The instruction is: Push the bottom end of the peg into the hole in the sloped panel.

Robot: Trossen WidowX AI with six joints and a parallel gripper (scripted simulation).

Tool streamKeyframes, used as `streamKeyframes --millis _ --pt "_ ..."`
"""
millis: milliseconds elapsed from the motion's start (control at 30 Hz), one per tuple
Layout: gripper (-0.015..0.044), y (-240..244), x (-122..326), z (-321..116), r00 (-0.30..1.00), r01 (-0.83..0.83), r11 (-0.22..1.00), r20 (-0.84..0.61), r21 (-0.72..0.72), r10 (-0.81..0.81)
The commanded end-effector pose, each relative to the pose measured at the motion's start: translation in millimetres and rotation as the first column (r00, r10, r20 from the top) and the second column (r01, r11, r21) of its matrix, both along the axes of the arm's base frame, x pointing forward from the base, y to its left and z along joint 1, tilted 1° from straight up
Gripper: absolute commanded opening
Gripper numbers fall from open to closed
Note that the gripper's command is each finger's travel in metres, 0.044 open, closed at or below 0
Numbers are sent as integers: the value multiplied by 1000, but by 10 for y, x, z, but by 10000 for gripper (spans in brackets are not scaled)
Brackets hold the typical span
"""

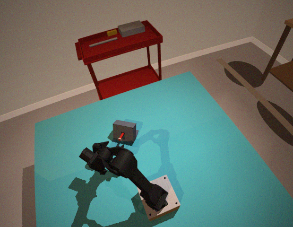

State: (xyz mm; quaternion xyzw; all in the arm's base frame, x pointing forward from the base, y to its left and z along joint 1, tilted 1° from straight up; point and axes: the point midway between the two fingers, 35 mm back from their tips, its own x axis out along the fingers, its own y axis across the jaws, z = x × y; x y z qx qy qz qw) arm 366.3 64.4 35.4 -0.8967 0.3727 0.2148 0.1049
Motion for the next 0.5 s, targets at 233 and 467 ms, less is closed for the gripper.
streamKeyframes --millis 233,467 --pt "440 91 -87 74 1000 -2 1000 12 1 2" --pt "440 146 -151 131 1000 -3 1000 12 0 3"
